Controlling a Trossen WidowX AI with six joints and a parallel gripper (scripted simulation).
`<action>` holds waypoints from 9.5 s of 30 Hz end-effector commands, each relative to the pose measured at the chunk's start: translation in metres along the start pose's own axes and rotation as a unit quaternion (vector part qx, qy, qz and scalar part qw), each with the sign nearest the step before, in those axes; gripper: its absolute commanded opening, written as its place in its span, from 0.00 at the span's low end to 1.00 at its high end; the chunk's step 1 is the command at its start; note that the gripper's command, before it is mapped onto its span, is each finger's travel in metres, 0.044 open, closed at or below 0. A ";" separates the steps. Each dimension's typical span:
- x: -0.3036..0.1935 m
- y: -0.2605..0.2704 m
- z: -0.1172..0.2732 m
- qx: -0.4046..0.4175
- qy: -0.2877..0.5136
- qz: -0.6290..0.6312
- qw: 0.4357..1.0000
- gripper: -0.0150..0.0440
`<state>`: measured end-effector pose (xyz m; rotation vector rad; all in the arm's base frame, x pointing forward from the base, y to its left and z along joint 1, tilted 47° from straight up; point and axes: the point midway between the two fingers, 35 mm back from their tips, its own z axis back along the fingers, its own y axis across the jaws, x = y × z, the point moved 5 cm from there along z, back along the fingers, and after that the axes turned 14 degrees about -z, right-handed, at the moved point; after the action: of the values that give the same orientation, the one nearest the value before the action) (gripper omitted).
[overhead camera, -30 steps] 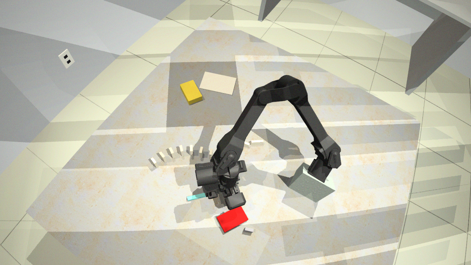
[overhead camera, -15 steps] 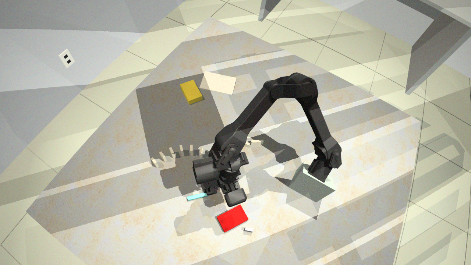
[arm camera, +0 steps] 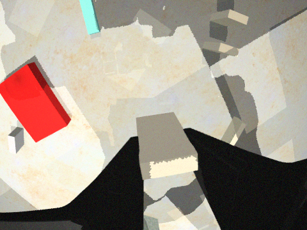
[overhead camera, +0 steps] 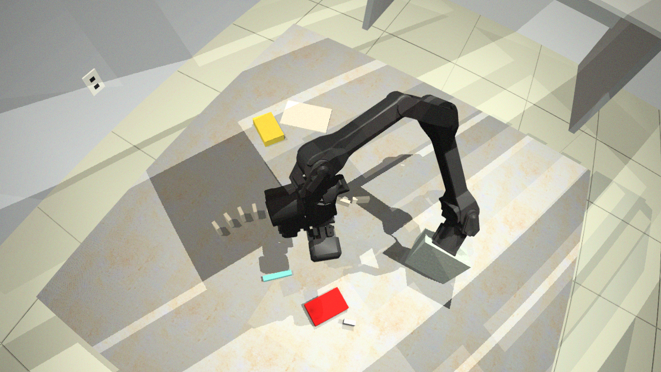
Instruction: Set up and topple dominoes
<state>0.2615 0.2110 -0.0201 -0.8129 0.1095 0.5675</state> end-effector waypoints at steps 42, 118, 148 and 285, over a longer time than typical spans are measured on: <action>0.017 -0.086 -0.131 -0.003 -0.003 -0.165 0.986 0.48; -0.051 -0.158 -0.155 -0.005 -0.001 -0.244 0.970 0.82; -0.059 -0.151 -0.010 -0.002 -0.001 -0.244 0.970 0.30; -0.144 -0.346 -0.120 0.050 -0.701 -0.106 0.703 0.30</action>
<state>0.3295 -0.1181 0.1734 -0.0953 -1.3463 0.8162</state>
